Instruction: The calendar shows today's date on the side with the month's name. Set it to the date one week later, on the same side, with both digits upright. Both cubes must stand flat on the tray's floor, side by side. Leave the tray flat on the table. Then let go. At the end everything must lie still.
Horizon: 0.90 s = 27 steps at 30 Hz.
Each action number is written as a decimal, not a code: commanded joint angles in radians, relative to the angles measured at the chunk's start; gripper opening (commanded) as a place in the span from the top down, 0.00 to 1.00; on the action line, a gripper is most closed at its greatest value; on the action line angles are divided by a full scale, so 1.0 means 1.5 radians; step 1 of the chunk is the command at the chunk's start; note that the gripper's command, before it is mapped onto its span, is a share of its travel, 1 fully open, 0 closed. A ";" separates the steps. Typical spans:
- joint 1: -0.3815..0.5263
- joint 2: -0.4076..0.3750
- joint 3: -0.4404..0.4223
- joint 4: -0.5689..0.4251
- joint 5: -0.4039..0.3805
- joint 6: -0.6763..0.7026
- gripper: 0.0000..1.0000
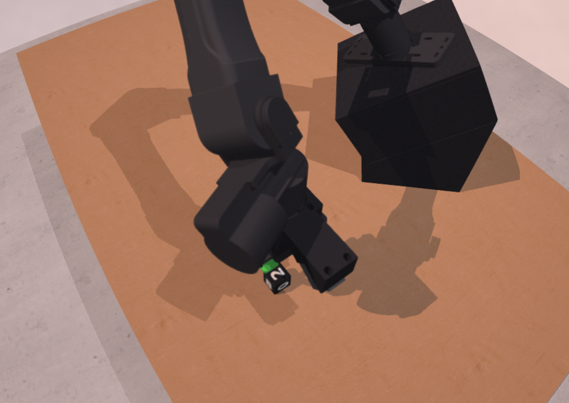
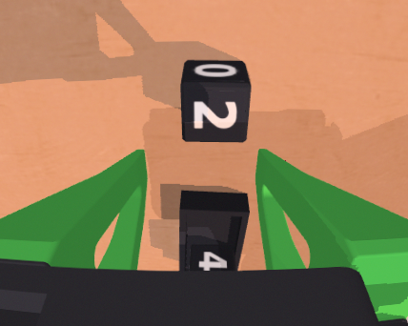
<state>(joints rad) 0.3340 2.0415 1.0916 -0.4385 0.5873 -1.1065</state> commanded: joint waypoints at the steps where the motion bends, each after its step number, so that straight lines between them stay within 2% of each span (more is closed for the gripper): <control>1: 0.005 -0.001 -0.006 0.029 -0.010 -0.013 0.55; 7: -0.004 0.023 -0.004 0.053 -0.012 -0.025 0.55; 9: -0.010 0.012 -0.004 0.058 -0.012 -0.028 0.55; 13: -0.013 0.034 -0.008 0.069 -0.014 -0.033 0.55; 15: -0.013 0.034 -0.008 0.069 -0.014 -0.033 0.55; 16: -0.008 0.012 -0.009 0.073 -0.014 -0.035 0.55; 21: -0.018 0.038 0.000 0.078 -0.015 -0.037 0.55; 27: -0.015 0.030 0.000 0.081 -0.015 -0.039 0.55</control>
<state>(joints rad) 0.3012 2.0933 1.0859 -0.3355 0.5781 -1.1549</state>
